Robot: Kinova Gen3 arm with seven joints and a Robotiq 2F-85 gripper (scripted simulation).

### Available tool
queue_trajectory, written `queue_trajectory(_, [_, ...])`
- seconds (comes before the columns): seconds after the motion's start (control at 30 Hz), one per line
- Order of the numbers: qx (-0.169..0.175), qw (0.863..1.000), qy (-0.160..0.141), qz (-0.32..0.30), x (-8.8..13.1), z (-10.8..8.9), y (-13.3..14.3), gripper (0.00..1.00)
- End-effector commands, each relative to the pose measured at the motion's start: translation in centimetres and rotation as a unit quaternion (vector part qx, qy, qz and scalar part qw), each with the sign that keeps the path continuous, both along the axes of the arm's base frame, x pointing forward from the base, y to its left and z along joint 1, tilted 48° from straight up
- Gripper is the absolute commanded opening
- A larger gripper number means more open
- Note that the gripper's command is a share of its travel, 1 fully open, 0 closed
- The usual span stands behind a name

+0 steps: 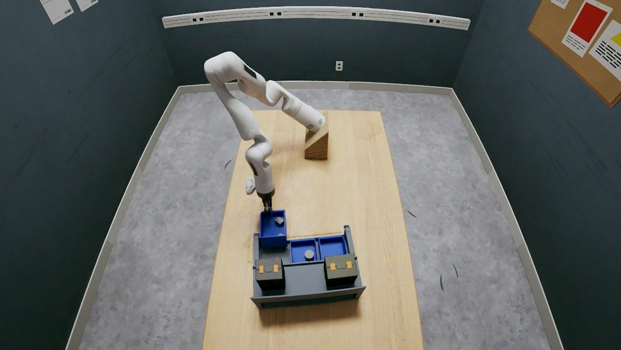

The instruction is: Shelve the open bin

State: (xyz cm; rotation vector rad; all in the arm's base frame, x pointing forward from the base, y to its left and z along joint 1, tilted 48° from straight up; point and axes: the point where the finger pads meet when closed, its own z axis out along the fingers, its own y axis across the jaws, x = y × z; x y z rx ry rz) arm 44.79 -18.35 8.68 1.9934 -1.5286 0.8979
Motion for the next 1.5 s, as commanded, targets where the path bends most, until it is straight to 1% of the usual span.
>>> queue_trajectory(0.0, [0.000,1.000,0.000,0.001,0.0,0.0,0.1,0.10])
queue_trajectory(0.2, [0.000,1.000,0.000,0.001,0.0,0.6,0.7,0.10])
queue_trajectory(0.6, [0.000,1.000,0.000,0.001,0.0,0.6,0.7,0.10])
queue_trajectory(0.77, [0.000,1.000,0.000,0.001,-0.1,1.1,1.2,0.10])
queue_trajectory(1.17, [0.000,1.000,0.000,0.001,-0.1,1.1,1.2,0.10])
queue_trajectory(1.33, [0.000,1.000,0.000,0.001,-0.1,1.8,2.0,0.10])
queue_trajectory(1.47, [0.000,1.000,0.000,0.001,-0.1,1.8,2.0,0.10])
